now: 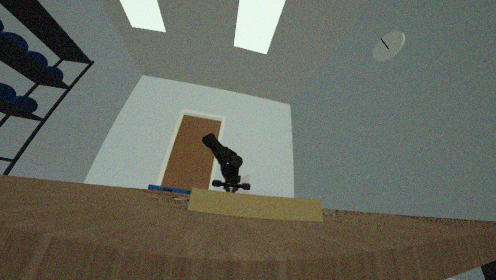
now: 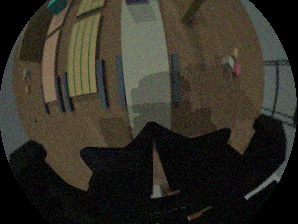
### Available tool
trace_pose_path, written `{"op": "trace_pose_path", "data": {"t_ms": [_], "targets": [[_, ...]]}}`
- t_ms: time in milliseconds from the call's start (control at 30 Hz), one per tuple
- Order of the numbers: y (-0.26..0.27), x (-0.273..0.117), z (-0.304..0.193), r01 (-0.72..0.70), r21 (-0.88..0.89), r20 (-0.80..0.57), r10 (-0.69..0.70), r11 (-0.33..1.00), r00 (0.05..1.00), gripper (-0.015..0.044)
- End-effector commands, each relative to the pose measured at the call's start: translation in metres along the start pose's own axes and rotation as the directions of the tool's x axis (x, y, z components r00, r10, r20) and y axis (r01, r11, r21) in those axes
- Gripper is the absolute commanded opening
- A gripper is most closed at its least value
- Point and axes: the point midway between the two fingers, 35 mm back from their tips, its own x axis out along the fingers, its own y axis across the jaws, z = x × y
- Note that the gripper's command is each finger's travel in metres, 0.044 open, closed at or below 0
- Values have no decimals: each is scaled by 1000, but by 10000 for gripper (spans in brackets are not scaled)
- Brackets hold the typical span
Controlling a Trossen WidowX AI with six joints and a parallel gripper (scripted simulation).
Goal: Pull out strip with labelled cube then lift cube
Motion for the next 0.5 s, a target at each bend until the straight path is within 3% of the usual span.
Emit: {"op": "trace_pose_path", "data": {"t_ms": [0,467], "targets": [[1,4,-16,3,-10,-24,-3,1000,1000,0],[1,4,-36,3,-10,-25,-3,1000,1000,0]]}}
